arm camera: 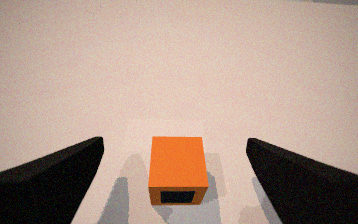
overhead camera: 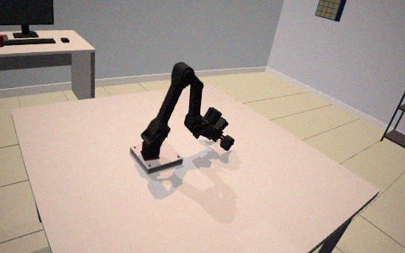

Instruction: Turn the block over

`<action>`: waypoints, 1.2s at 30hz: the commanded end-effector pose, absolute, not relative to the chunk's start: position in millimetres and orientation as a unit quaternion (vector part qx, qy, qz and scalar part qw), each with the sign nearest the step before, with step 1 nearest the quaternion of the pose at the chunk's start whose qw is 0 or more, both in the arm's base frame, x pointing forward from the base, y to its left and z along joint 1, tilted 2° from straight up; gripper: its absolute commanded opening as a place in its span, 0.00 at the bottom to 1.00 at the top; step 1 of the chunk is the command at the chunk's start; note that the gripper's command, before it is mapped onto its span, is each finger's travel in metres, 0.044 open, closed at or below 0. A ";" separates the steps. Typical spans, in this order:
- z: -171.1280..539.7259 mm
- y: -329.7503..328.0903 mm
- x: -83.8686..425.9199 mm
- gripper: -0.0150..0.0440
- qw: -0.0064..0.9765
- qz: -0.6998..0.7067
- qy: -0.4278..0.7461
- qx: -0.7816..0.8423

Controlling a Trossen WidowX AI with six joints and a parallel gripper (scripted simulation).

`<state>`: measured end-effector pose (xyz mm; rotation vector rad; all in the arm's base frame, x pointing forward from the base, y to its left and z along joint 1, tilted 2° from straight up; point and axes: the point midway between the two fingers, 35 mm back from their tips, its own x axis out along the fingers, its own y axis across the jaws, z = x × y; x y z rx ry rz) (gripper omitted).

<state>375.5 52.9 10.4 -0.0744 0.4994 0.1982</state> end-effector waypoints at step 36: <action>83.3 50.6 356.5 1.00 0.862 0.086 0.497 -0.059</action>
